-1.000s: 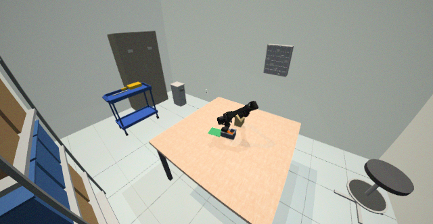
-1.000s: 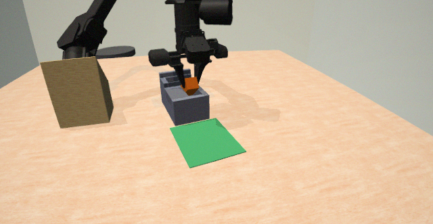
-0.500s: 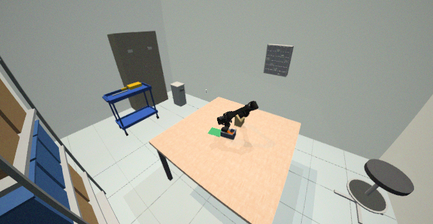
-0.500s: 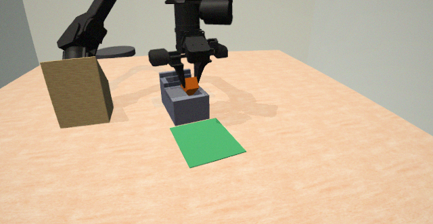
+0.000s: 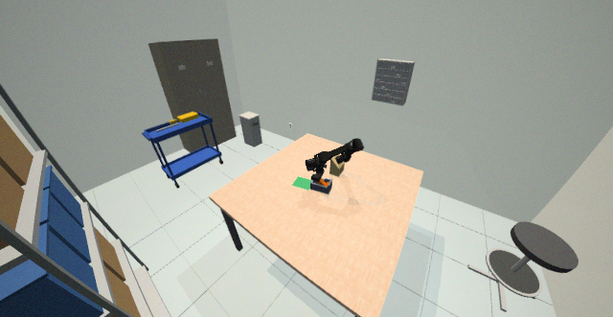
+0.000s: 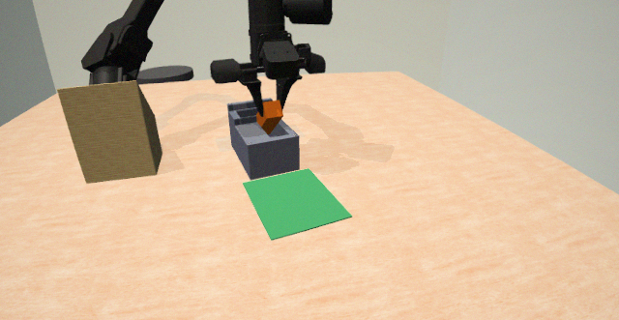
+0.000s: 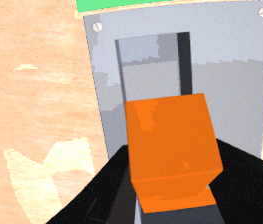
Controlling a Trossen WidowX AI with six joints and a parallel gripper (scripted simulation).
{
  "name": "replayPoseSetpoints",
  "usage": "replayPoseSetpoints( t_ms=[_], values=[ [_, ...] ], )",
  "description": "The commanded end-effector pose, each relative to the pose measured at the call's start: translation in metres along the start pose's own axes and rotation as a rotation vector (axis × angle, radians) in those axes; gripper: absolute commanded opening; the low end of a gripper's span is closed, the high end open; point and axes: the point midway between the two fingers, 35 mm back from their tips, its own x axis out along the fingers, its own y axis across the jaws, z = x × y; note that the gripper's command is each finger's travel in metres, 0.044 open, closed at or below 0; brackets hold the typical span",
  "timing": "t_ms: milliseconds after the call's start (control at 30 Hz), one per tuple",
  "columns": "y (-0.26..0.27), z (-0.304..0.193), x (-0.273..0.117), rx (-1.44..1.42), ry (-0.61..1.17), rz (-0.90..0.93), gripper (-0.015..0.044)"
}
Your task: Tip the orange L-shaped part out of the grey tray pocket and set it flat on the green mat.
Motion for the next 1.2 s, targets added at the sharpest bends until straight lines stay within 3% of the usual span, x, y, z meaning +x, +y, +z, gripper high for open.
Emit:
replayPoseSetpoints(
  t_ms=[0, 1167],
  values=[
    [0.001, -0.001, -0.007, -0.004, 0.001, 0.000, 0.0000],
    [0.000, 0.000, -0.063, -0.002, 0.000, -0.001, 0.0000]
  ],
)
